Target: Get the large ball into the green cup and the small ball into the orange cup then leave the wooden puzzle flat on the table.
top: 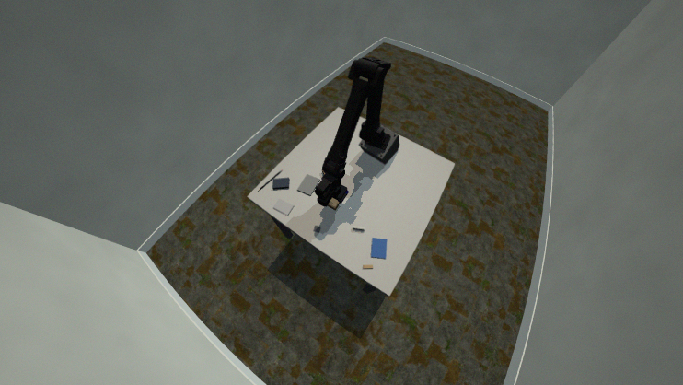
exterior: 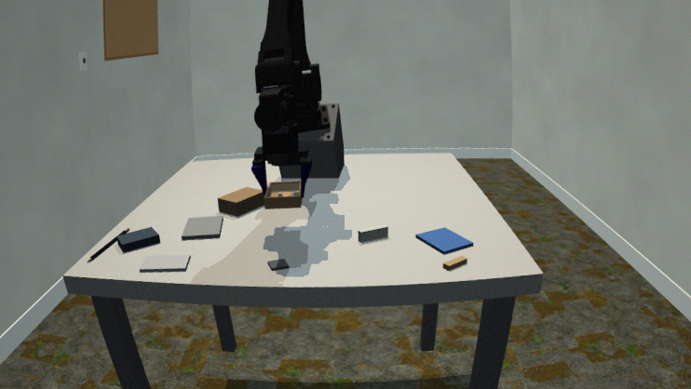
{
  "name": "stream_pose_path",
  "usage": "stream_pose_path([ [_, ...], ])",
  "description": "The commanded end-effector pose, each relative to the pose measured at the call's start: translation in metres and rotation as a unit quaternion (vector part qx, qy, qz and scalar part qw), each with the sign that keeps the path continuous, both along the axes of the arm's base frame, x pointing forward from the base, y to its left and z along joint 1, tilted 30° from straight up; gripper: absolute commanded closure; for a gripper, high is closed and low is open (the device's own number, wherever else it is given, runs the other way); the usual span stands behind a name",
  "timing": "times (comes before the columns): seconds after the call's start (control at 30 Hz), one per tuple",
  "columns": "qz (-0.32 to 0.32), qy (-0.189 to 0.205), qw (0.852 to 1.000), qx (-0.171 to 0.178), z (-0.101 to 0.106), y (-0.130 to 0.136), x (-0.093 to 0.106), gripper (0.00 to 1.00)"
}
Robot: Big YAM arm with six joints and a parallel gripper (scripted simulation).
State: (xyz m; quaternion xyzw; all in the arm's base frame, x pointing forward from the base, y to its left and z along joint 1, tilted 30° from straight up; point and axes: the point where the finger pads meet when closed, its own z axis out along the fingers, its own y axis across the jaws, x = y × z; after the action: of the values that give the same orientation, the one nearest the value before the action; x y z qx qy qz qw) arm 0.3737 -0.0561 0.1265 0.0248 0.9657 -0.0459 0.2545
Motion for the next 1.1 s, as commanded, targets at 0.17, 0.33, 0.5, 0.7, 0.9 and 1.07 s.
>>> stream_pose_path([
  [0.17, -0.003, -0.029, 1.0, -0.002, 0.023, -0.001, 0.009, 0.3],
  [0.33, -0.003, -0.022, 1.0, -0.005, 0.025, 0.002, 0.014, 0.3],
  [0.5, 0.002, -0.019, 1.0, 0.001, 0.024, -0.006, 0.013, 0.3],
  [0.7, 0.011, -0.019, 1.0, -0.003, 0.022, 0.002, 0.012, 0.3],
  [0.9, 0.003, -0.026, 1.0, -0.003, 0.019, 0.003, 0.009, 0.3],
  [1.07, -0.008, -0.024, 1.0, -0.014, 0.013, 0.004, 0.004, 0.3],
])
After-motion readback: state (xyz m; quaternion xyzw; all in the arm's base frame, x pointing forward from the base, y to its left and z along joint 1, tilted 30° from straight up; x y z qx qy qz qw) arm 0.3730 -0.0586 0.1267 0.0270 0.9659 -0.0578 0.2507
